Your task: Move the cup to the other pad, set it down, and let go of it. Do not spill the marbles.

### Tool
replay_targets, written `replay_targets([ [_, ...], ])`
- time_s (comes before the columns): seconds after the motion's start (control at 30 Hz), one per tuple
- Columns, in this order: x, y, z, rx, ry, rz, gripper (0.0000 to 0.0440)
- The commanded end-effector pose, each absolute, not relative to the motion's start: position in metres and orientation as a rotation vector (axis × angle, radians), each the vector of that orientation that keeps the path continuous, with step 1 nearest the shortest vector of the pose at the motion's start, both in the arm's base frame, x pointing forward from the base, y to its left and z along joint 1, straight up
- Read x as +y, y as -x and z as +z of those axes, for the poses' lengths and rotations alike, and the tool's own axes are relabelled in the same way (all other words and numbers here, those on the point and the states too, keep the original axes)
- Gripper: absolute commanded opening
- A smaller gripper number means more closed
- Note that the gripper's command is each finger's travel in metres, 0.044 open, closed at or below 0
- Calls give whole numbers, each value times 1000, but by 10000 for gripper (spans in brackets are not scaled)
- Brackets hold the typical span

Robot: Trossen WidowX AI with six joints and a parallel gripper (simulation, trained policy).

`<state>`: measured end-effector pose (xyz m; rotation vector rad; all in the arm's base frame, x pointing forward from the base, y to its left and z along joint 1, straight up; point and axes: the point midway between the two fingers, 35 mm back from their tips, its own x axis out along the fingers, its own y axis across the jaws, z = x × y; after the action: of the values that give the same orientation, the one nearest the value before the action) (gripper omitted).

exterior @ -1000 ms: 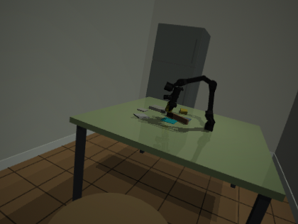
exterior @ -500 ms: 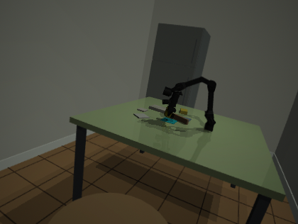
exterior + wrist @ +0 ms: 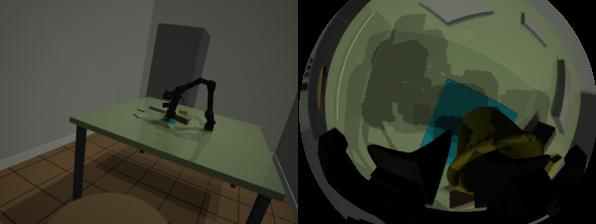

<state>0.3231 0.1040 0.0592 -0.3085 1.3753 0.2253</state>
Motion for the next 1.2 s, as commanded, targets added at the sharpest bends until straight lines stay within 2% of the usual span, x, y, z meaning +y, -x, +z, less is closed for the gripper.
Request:
replay_targets([
  [0.0, 104, -323, 59, 1367, 285, 218, 129],
  [0.1, 105, -326, 65, 1343, 264, 223, 139],
  [0.37, 106, -329, 81, 1293, 240, 237, 119],
  [0.97, 101, -310, 121, 1233, 162, 256, 184],
  [1.17, 99, -309, 140, 1185, 137, 254, 221],
])
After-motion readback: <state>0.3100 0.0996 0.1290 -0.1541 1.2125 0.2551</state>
